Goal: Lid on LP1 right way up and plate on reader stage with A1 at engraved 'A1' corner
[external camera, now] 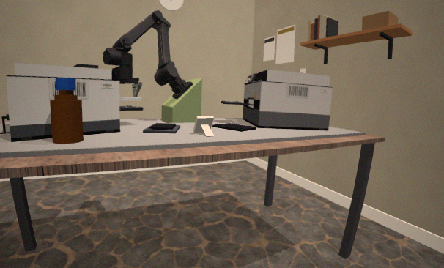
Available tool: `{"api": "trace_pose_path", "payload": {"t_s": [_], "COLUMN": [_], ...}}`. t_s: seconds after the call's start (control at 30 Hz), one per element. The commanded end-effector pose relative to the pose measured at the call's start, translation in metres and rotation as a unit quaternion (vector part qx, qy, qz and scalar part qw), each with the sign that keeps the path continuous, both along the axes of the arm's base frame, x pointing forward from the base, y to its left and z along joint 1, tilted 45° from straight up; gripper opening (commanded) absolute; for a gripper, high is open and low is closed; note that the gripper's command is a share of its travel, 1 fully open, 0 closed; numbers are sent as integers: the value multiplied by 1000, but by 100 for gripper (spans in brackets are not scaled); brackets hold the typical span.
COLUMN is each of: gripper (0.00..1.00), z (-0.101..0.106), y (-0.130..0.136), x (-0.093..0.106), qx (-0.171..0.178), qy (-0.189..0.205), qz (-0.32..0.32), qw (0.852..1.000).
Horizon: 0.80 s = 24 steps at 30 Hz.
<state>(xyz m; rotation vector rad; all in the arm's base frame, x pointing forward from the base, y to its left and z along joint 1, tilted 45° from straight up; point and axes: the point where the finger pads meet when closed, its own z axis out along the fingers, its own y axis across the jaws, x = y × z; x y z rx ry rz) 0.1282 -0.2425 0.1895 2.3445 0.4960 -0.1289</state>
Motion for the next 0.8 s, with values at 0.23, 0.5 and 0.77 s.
{"api": "trace_pose_path", "payload": {"t_s": [0.23, 0.5, 0.77], "gripper": [86, 86, 86], "z": [10, -8, -28], "y": [4, 12, 25], "x": [34, 49, 57], "qx": [-2, 4, 22], "qy": [27, 51, 82], "qz": [61, 98, 135], "qw": [998, 994, 987]}}
